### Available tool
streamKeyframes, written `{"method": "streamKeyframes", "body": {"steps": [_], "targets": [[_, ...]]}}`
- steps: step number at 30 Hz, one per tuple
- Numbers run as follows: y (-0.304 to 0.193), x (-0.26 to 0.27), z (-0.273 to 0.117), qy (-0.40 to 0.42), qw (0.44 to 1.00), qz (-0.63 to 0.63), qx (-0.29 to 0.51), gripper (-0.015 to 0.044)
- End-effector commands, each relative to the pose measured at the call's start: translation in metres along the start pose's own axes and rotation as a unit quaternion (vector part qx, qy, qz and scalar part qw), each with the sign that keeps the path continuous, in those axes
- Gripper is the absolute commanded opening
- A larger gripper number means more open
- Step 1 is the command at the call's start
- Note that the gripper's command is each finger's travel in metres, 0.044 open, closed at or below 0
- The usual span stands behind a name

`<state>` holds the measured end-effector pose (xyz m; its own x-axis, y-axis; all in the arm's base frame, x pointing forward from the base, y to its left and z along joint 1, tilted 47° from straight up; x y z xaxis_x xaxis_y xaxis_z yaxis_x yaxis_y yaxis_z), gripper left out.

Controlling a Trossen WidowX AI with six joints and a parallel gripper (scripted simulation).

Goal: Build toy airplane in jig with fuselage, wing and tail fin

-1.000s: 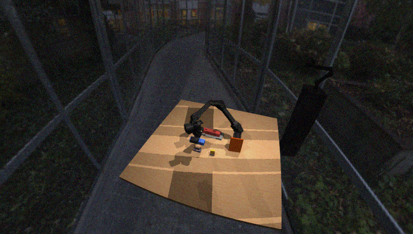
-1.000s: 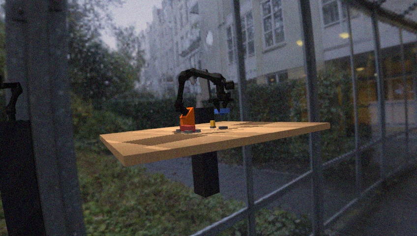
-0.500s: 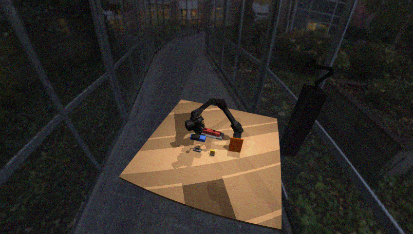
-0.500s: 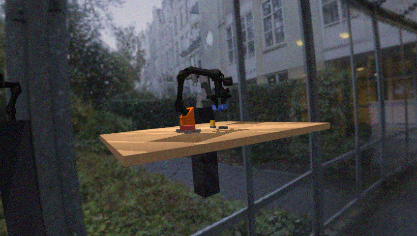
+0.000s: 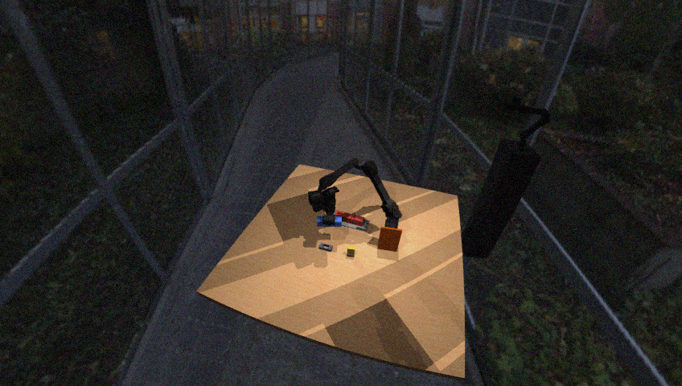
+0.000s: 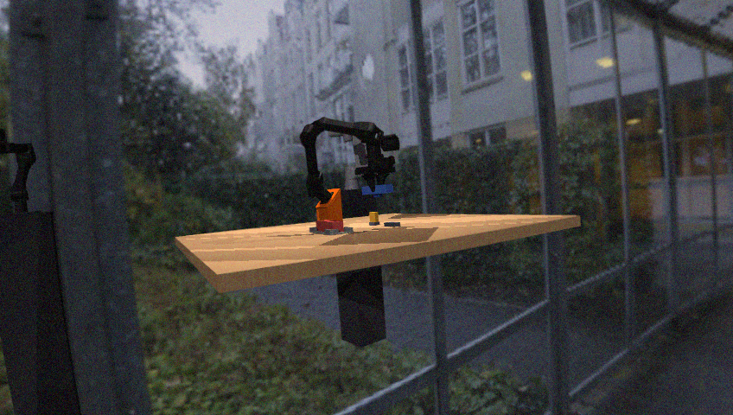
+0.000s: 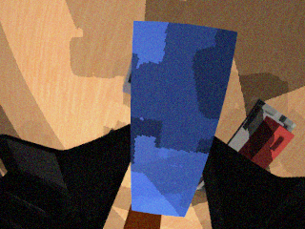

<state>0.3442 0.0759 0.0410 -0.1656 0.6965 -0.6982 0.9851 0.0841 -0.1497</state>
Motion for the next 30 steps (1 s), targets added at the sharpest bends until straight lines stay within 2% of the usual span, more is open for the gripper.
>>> {"method": "streamKeyframes", "body": {"steps": [1,30], "targets": [[-0.005,-0.014,0.0,0.001,0.999,-0.035,-0.003,0.0],[-0.055,-0.095,0.014,0.001,0.958,-0.285,-0.005,0.0]]}}
Point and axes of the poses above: the point midway between the two fingers, 35 mm back from their tips, its own z axis out along the fingers, its own x axis across the jaws, y = z × x, the point moved 5 cm from there along -z, back along the fingers, and after that the axes turned 2 degrees about -z, right-handed, at the moved point
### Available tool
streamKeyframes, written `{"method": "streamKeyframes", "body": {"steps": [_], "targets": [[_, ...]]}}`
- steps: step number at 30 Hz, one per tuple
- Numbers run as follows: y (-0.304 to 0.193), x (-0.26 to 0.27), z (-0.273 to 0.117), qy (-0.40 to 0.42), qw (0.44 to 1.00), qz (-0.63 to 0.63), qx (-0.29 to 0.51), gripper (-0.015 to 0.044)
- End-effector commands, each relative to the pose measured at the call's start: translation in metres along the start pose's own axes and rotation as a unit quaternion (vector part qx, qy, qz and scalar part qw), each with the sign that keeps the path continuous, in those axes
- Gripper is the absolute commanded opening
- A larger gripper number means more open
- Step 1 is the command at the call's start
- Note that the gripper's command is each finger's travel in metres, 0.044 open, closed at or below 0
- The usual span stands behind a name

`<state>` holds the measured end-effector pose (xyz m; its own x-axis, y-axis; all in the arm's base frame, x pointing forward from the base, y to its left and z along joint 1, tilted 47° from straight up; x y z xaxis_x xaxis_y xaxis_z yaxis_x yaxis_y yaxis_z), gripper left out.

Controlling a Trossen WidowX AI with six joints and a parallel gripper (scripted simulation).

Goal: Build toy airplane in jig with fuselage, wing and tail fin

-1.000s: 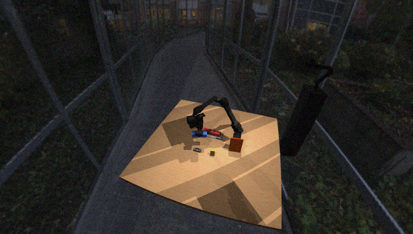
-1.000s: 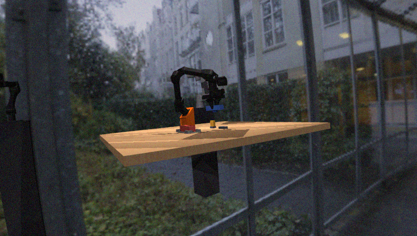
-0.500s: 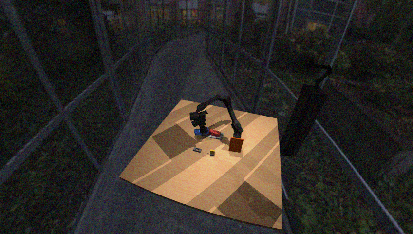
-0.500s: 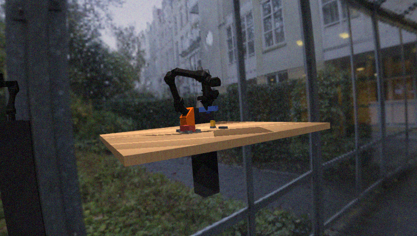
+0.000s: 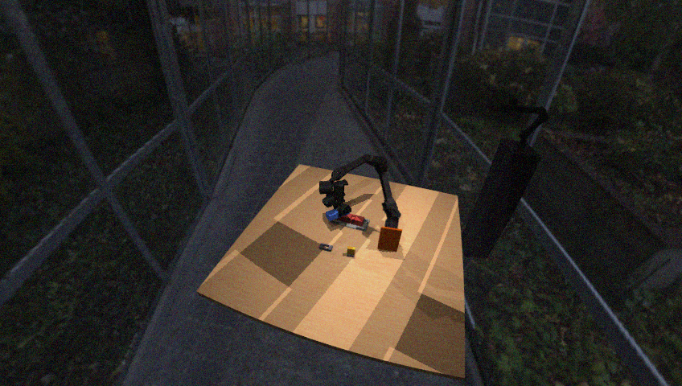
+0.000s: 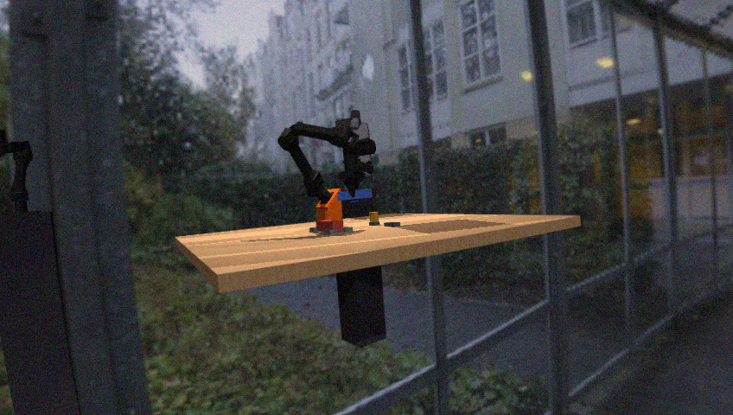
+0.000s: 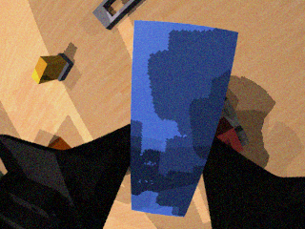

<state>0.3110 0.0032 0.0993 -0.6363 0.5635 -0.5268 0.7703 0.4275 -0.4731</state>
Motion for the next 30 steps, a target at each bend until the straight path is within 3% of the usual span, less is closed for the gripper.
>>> {"method": "streamKeyframes", "body": {"steps": [1,30], "targets": [[-0.014,-0.005,0.002,-0.003,0.999,-0.036,-0.001,0.0],[-0.101,-0.015,0.022,-0.007,0.956,-0.293,0.012,0.0]]}}
Point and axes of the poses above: the point midway between the two fingers, 35 mm back from their tips, its own z axis out along the fingers, its own x axis across the jaws, y = z × x, the point moved 5 cm from there along -z, back along the fingers, and after that the axes turned 2 degrees about -z, right-handed, at the moved point
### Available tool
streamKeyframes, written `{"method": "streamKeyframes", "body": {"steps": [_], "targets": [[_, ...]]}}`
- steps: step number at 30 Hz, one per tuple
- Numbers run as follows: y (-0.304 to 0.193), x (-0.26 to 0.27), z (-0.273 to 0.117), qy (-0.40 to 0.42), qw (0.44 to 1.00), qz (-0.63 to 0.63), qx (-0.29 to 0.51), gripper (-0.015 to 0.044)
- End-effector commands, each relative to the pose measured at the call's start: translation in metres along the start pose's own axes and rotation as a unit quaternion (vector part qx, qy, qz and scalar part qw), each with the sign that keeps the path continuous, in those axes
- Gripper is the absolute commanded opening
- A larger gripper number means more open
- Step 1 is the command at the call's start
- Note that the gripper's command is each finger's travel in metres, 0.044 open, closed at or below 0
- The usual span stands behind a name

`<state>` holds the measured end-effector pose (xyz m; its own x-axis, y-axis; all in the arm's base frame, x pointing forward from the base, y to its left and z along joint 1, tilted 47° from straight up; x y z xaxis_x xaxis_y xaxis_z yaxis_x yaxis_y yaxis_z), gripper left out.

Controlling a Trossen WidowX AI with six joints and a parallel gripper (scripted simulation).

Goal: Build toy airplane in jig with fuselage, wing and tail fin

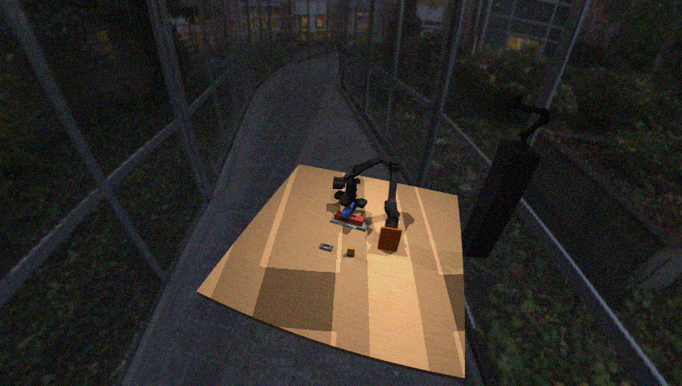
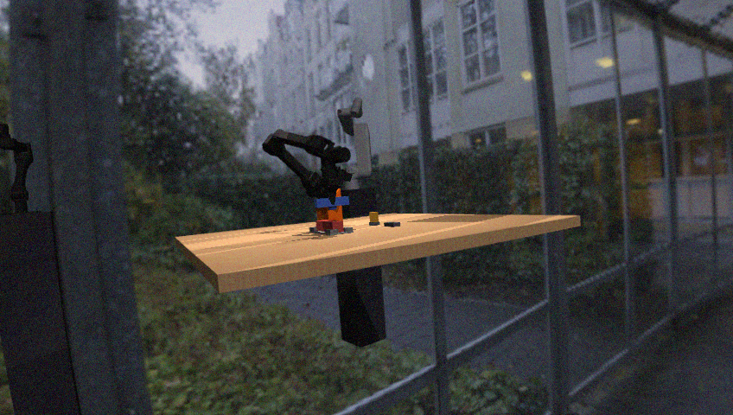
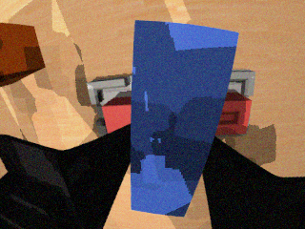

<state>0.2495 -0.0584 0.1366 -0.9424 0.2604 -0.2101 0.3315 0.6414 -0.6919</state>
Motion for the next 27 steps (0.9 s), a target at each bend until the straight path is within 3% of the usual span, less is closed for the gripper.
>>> {"method": "streamKeyframes", "body": {"steps": [1,8,16,27], "targets": [[-0.011,0.007,0.003,-0.002,0.999,-0.036,0.004,0.0],[-0.023,0.017,0.007,-0.001,0.996,-0.085,0.008,0.0],[-0.023,0.017,0.007,-0.001,0.996,-0.085,0.008,0.0195],[-0.023,0.017,0.007,-0.001,0.996,-0.085,0.008,0.0195]]}}
Point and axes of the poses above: the point midway between the two fingers, 35 mm back from their tips, its own z axis out along the fingers, its own x axis across the jaws, y = z × x, the point moved 5 cm from there along -z, back along the fingers, and after that the axes turned 2 degrees about -z, right-handed, at the moved point
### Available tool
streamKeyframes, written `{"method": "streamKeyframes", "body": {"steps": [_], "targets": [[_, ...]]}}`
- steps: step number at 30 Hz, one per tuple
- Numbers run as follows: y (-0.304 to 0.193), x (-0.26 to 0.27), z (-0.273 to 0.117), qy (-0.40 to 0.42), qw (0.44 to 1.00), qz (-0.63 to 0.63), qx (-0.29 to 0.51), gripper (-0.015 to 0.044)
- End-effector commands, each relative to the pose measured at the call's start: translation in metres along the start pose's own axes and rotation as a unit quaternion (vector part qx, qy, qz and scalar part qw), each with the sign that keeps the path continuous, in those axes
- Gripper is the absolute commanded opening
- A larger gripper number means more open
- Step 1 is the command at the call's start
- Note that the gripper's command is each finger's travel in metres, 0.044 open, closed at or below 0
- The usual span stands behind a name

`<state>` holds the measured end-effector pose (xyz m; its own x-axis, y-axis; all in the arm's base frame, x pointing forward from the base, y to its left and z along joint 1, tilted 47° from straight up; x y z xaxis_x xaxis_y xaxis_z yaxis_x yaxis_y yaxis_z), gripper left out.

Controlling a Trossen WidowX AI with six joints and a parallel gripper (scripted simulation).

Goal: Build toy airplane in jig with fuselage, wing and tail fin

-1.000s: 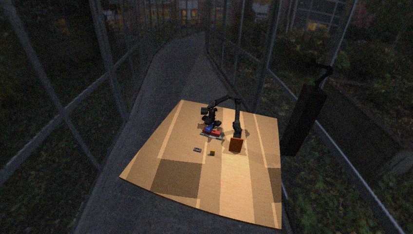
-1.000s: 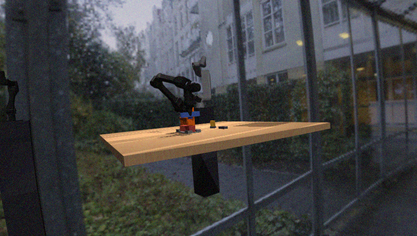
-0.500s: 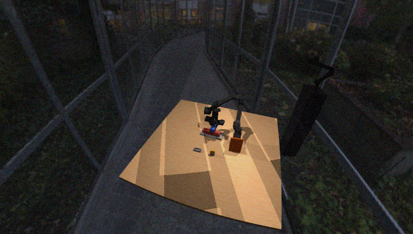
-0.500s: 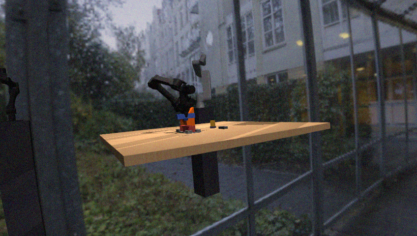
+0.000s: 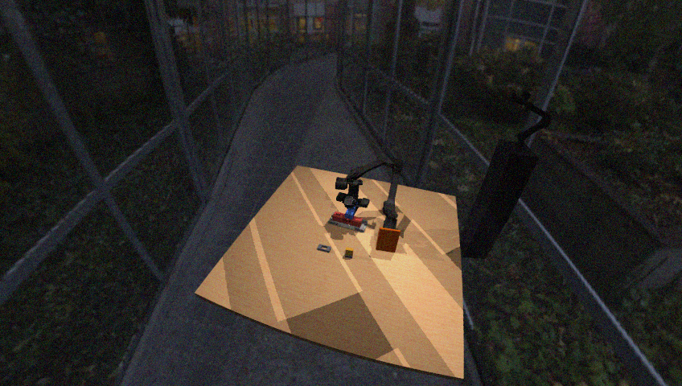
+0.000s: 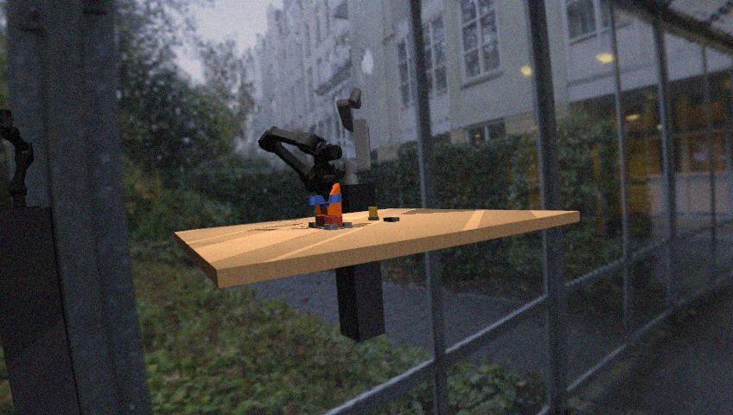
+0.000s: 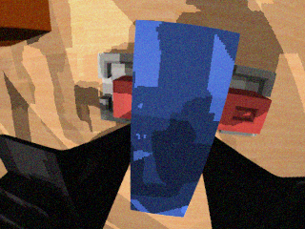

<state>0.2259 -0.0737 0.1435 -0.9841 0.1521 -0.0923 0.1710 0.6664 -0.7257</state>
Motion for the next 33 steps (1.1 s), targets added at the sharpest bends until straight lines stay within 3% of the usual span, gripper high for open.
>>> {"method": "streamKeyframes", "body": {"steps": [1,33], "targets": [[-0.001,0.0,0.0,-0.001,1.0,-0.002,0.002,0.0195],[-0.002,0.0,0.04,-0.001,1.0,-0.002,0.002,0.0195]]}}
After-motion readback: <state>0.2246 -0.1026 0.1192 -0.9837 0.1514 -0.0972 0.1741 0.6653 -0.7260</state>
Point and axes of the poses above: the point midway between the two fingers, 35 mm back from their tips, its own z axis out along the fingers, its own x axis across the jaws, y = z × x, the point moved 5 cm from there along -z, back along the fingers, and after that the axes turned 2 degrees about -z, right-handed, at the moved point
